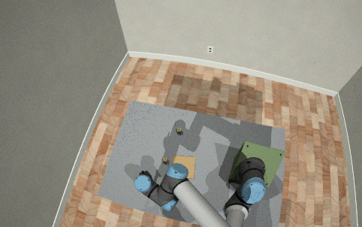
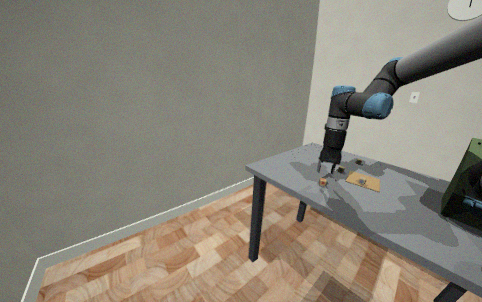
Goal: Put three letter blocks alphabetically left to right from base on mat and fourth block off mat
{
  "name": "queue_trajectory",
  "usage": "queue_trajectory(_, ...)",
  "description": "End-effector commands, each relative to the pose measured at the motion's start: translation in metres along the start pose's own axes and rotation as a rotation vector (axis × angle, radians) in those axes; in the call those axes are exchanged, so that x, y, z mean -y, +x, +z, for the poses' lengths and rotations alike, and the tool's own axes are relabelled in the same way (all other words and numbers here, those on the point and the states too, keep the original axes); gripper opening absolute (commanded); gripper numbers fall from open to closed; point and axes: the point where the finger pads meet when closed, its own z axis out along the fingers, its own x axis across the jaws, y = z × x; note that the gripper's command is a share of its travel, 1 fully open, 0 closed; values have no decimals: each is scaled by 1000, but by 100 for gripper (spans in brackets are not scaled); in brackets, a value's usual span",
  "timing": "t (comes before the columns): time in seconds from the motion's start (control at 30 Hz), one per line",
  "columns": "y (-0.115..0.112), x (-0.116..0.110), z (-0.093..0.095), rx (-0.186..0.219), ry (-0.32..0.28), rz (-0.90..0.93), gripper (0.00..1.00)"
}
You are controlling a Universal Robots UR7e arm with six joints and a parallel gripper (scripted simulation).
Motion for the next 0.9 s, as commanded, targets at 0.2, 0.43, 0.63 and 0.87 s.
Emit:
queue_trajectory(0.2,0,0,13,1,1,0,100)
queue_trajectory(0.43,0,0,21,1,1,0,100)
queue_trajectory(0.63,0,0,25,1,1,0,100)
queue_trajectory(0.87,0,0,26,1,1,0,100)
